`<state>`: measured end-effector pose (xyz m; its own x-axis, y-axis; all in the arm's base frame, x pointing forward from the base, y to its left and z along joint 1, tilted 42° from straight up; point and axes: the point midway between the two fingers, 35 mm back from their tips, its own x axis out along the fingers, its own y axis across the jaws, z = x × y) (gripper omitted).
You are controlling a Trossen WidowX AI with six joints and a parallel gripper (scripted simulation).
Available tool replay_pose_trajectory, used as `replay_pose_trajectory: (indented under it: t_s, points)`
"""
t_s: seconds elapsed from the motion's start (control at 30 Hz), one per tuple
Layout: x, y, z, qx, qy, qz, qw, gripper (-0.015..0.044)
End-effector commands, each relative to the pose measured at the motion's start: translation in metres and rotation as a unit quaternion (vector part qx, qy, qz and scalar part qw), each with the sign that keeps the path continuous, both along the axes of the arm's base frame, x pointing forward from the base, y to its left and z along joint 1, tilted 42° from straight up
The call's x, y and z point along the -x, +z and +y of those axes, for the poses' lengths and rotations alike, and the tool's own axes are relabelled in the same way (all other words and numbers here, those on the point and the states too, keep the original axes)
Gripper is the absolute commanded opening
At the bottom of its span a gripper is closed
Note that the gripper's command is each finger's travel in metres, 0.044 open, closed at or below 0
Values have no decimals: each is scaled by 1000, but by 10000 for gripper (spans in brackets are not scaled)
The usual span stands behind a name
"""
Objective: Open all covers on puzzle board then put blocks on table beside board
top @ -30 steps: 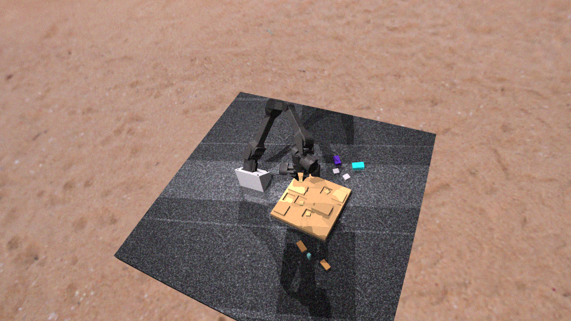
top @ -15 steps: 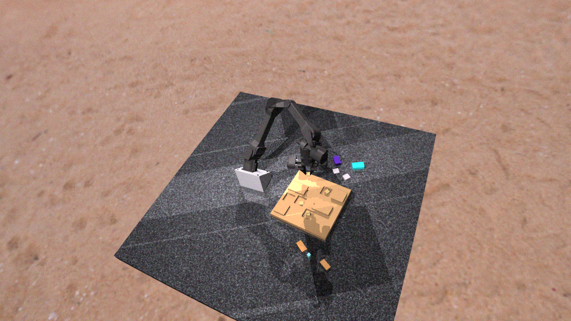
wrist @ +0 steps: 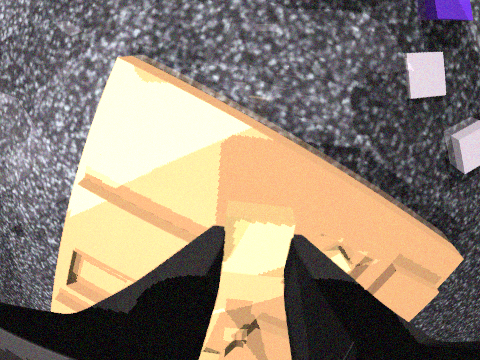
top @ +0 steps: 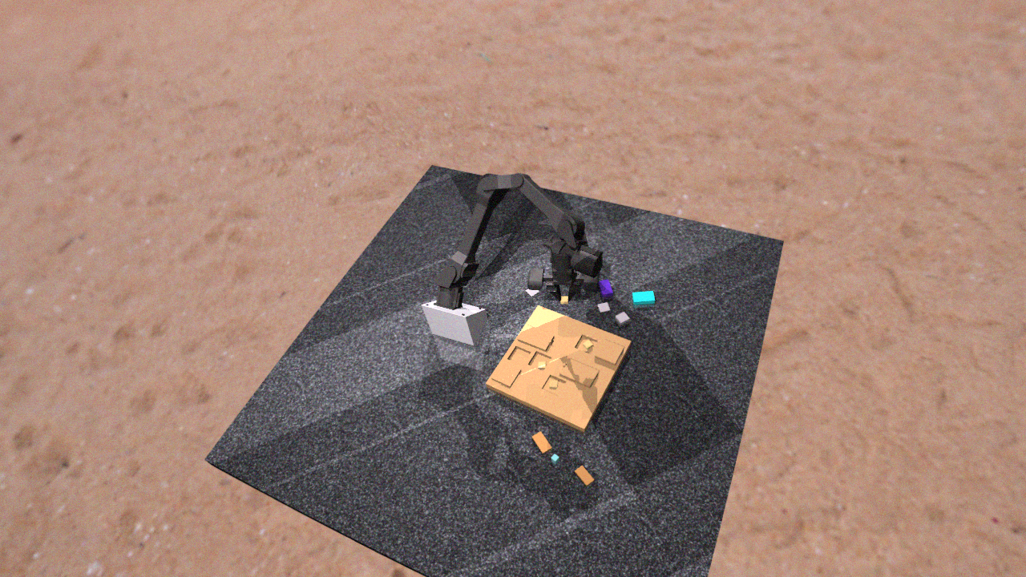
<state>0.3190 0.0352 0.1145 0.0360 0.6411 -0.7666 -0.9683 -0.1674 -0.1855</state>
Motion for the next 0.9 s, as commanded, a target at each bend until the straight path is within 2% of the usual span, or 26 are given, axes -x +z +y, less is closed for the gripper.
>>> replay_pose_trajectory:
  t_s: [0.0,0.6,0.87]
  points:
    - [-3,11,9,-3,-2,-3,1000,80]
    - [-3,56,62,-21,3,-2,1000,80]
    - [-4,52,68,-21,3,-2,1000,80]
